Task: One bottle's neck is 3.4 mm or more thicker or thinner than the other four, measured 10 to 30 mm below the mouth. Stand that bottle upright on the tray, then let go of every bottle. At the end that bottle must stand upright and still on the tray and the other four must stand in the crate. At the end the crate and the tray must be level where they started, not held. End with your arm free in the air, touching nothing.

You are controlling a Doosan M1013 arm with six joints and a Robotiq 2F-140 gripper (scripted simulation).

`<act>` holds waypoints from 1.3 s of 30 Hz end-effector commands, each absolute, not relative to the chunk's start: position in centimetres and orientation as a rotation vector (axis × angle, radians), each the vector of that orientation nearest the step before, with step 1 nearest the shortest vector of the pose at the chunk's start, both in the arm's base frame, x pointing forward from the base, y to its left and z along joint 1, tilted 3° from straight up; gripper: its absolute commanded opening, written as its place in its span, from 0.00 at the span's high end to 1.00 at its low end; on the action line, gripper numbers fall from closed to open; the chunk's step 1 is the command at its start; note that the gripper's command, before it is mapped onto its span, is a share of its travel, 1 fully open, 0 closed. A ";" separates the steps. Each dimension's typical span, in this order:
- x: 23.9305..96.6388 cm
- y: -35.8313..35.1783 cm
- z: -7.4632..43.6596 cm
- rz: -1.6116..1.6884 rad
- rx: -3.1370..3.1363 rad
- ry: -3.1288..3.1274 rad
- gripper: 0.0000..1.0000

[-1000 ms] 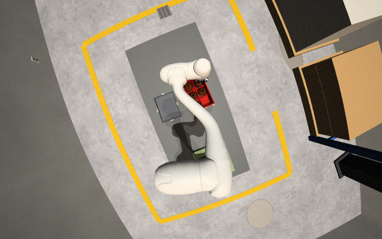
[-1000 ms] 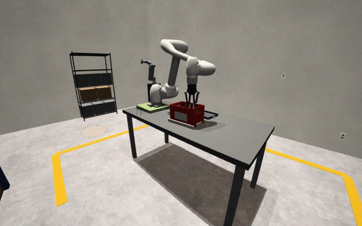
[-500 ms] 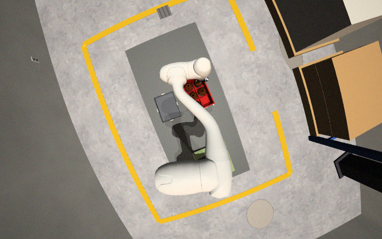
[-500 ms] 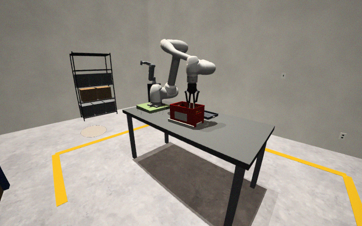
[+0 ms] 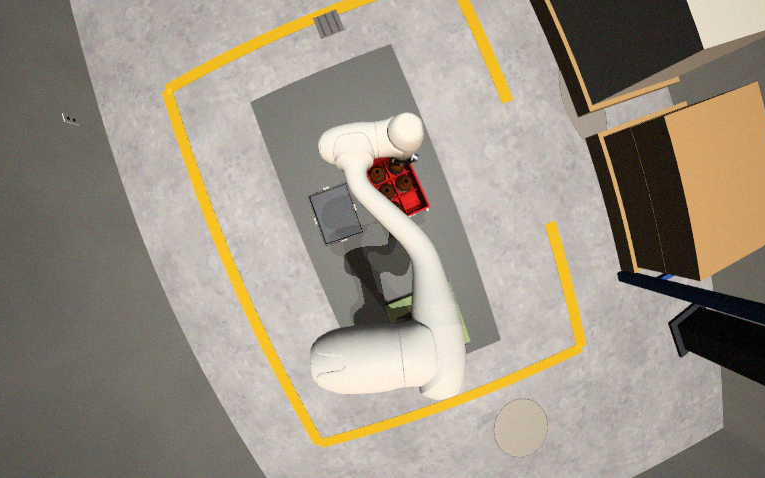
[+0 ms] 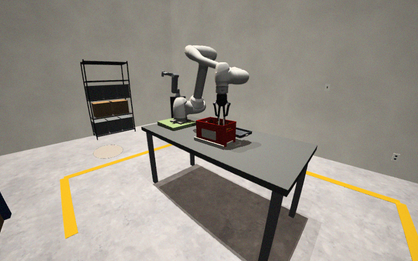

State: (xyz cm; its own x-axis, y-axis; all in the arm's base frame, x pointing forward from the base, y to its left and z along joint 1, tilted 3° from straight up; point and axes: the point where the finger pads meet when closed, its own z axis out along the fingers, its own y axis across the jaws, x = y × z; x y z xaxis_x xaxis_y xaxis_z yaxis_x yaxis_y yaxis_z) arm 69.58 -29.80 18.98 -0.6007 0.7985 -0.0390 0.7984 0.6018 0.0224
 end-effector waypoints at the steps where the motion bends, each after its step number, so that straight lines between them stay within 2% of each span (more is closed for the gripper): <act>1: 69.5 -29.6 19.8 0.006 1.380 2.772 1.00; 39: 69.5 -29.5 20.2 0.006 1.380 2.772 1.00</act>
